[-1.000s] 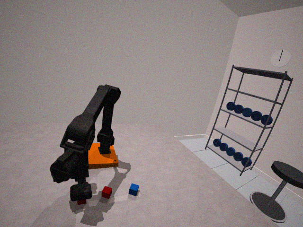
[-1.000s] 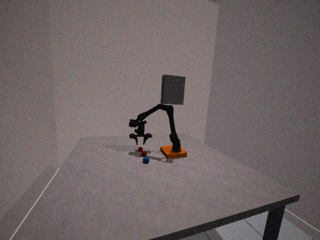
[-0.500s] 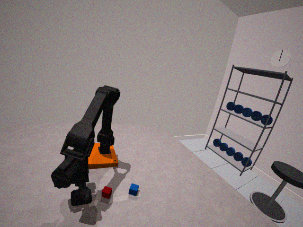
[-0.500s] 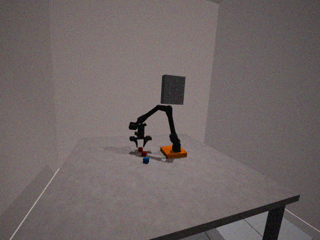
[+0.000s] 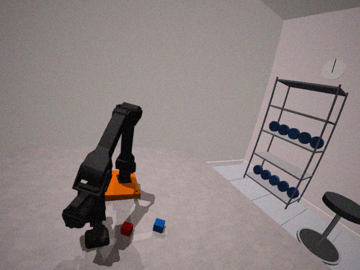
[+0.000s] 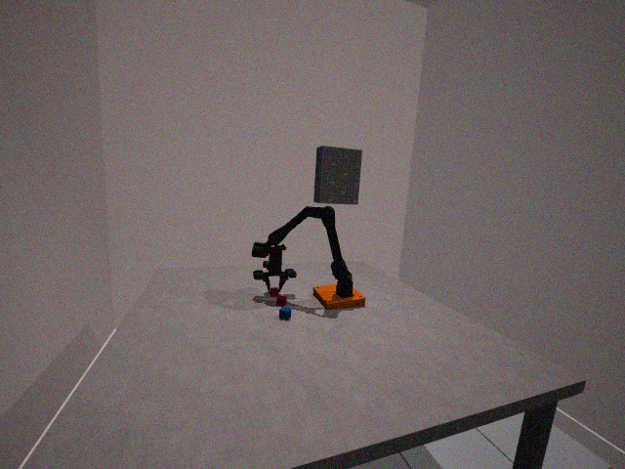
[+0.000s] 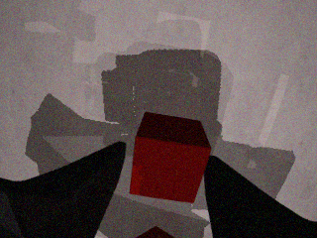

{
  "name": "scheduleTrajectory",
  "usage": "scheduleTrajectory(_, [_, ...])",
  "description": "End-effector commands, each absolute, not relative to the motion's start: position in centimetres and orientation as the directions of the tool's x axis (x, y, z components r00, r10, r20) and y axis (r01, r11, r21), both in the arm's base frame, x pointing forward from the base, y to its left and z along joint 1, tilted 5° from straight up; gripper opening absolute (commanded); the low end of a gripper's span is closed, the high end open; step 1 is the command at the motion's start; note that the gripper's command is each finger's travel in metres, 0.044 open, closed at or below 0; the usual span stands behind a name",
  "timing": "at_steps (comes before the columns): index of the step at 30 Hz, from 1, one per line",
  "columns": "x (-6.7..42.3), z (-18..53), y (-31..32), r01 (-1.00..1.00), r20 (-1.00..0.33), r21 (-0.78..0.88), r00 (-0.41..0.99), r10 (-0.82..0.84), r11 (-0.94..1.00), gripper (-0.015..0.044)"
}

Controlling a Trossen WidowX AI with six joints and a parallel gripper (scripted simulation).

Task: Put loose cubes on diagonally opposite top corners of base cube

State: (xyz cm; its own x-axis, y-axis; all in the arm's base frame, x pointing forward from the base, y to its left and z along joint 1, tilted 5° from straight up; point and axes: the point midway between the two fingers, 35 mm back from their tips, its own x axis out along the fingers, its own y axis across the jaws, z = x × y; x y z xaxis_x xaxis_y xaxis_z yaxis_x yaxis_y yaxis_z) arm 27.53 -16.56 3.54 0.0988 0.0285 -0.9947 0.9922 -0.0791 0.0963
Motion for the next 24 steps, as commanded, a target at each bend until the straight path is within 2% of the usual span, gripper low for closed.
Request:
scheduleTrajectory(1, [27.5,3.4,-16.6,0.992,-0.995,0.093,0.096,0.026,-0.085,0.0105])
scheduleTrajectory(24, [27.5,8.6,-17.0,0.993,-0.995,0.091,0.093,0.024,-0.074,0.0105])
